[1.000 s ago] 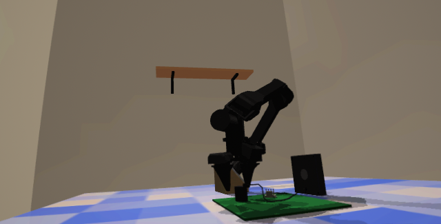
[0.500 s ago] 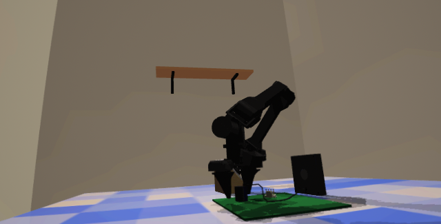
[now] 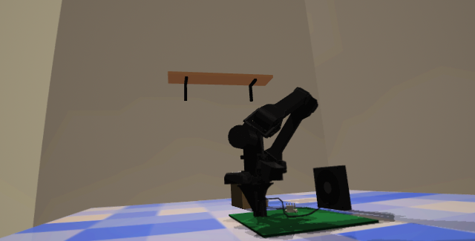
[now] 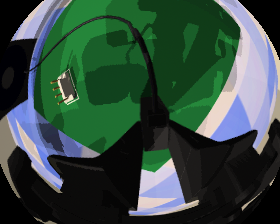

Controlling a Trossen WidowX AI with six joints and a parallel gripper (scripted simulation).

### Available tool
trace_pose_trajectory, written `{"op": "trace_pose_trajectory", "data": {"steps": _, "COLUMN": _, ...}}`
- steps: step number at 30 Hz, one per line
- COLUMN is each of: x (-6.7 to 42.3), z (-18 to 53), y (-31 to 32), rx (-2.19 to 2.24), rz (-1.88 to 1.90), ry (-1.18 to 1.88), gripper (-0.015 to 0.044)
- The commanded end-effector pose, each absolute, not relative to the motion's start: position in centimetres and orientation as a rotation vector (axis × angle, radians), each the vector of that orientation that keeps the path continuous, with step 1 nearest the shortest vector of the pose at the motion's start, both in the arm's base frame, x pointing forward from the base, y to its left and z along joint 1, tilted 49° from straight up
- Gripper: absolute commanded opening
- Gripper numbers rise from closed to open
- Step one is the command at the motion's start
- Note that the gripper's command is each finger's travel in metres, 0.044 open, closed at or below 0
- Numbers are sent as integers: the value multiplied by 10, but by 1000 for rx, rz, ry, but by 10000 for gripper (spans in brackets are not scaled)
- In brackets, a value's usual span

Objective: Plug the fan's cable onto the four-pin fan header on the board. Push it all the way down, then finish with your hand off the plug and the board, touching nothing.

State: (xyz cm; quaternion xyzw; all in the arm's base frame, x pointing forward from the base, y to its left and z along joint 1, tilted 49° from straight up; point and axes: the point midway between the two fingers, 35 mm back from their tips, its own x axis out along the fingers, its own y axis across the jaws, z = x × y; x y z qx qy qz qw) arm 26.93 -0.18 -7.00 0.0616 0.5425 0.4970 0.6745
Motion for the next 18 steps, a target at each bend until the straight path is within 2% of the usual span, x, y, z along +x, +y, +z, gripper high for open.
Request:
{"op": "trace_pose_trajectory", "data": {"steps": 1, "x": 270, "z": -70, "y": -2, "rx": 137, "rz": 1118, "ry": 1220, "gripper": 0}}
{"op": "trace_pose_trajectory", "data": {"steps": 9, "x": 273, "z": -37, "y": -39, "rx": 147, "rz": 1113, "ry": 1222, "gripper": 0}}
{"op": "trace_pose_trajectory", "data": {"steps": 18, "x": 273, "z": -20, "y": -25, "rx": 117, "rz": 1134, "ry": 1201, "gripper": 0}}
